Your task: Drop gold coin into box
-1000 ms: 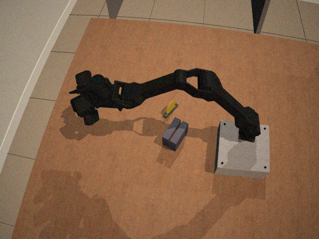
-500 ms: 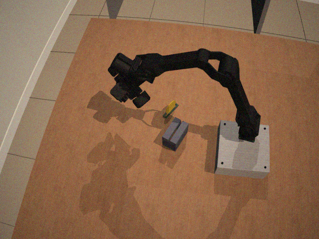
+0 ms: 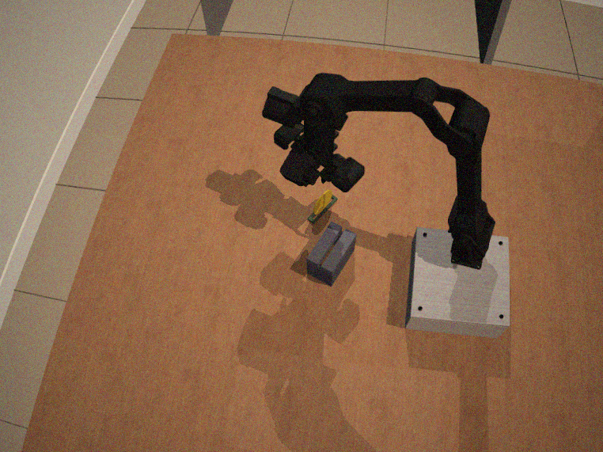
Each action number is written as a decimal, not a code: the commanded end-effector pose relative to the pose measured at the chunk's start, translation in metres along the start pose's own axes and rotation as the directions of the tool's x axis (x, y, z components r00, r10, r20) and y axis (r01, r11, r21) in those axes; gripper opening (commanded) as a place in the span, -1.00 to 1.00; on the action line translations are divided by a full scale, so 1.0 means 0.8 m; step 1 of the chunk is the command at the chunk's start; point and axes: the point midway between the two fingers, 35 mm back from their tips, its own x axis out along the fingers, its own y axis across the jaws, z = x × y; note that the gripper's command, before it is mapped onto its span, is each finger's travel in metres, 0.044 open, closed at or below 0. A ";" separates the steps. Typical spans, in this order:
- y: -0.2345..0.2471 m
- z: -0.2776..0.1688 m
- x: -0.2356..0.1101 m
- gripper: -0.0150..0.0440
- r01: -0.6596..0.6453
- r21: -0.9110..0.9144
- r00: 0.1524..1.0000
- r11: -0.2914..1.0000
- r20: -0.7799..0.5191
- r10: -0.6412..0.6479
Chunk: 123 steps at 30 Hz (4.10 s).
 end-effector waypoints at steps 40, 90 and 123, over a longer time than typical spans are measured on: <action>0.012 -0.008 0.105 0.05 -0.035 -0.008 0.999 0.999 0.000 0.035; 0.013 -0.008 0.126 -0.49 -0.036 -0.008 0.999 0.999 0.000 0.036; 0.011 -0.009 0.032 -0.49 -0.035 -0.028 0.999 0.999 0.000 0.035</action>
